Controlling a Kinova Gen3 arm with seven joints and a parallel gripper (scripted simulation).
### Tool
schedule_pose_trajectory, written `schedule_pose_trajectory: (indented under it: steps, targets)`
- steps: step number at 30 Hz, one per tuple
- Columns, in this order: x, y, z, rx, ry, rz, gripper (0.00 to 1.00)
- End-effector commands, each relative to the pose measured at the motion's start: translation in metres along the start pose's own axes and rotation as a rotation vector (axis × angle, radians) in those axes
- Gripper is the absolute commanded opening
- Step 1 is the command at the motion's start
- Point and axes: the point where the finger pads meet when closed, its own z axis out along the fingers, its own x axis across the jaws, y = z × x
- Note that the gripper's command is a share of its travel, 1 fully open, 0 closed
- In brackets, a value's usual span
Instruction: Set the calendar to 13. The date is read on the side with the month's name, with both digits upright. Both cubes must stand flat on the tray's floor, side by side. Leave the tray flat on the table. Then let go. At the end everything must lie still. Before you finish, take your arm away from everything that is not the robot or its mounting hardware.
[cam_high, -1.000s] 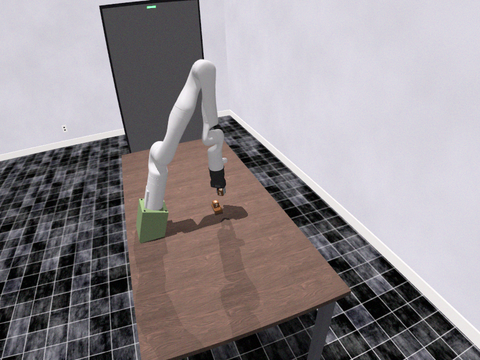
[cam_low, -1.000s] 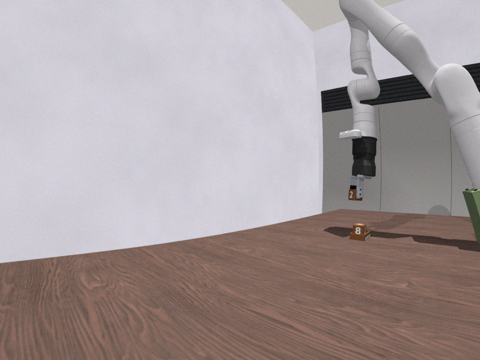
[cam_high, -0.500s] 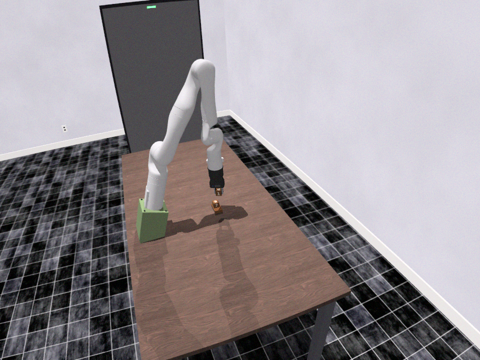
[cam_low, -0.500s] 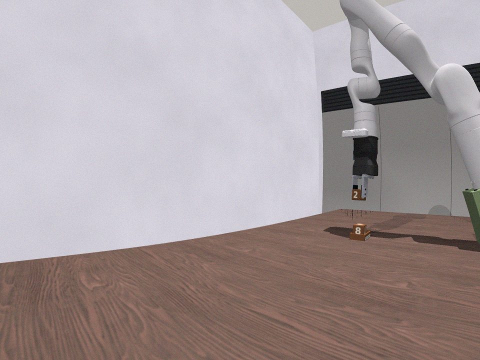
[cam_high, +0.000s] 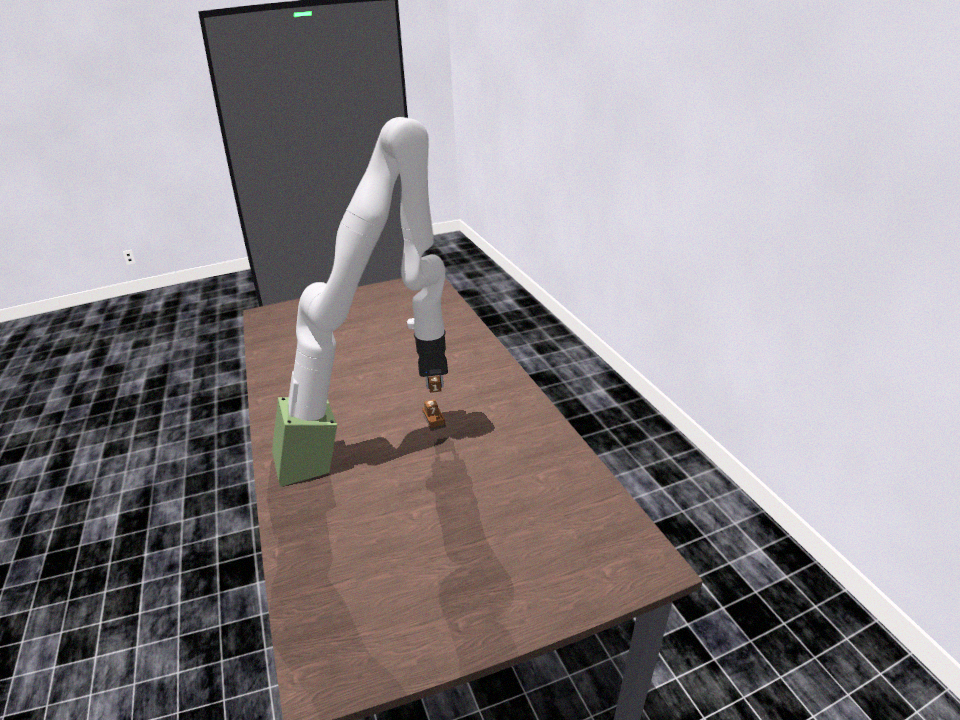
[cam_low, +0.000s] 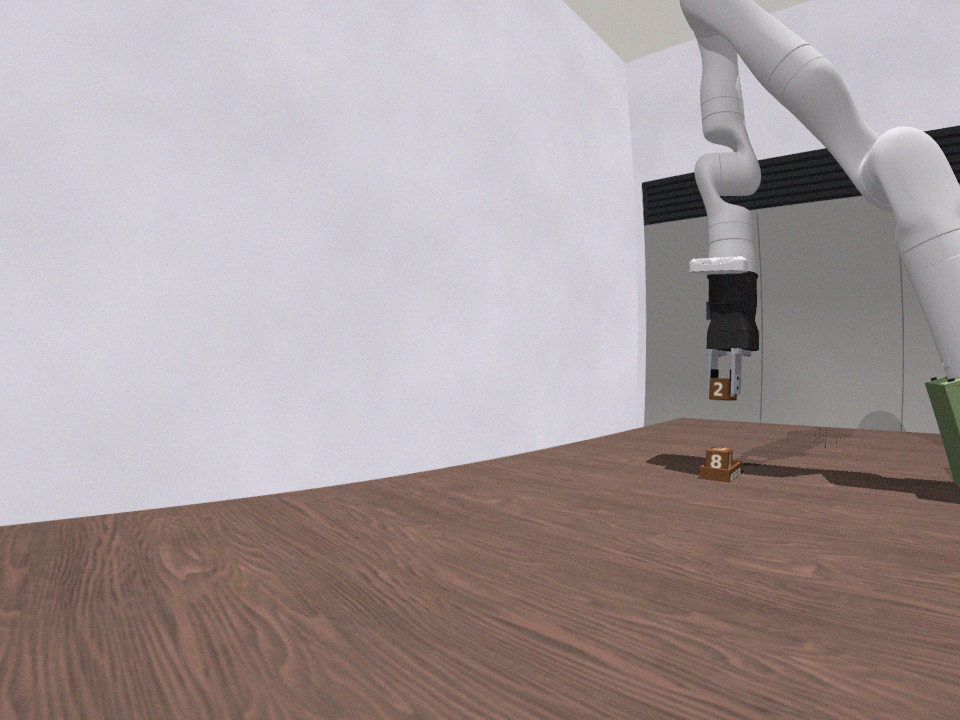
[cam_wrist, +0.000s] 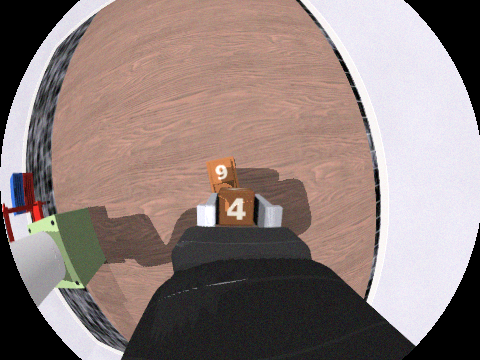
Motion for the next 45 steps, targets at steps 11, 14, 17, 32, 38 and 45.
schedule_pose_trajectory:
  steps: [11,14,17,32,38,45]
  targets:
    - [-0.0044,-0.0012,-0.0012,-0.014,-0.007,-0.126,0.6]
    - [-0.0052,-0.0009,-0.0014,-0.016,-0.007,-0.149,0.6]
    - [-0.0054,-0.0008,-0.0014,-0.017,-0.007,-0.156,0.6]
    - [-0.0073,0.0002,-0.0019,-0.023,-0.007,-0.223,0.6]
    - [-0.0076,0.0004,-0.002,-0.024,-0.007,-0.234,0.6]
    - [-0.0078,0.0005,-0.002,-0.025,-0.007,-0.243,0.6]
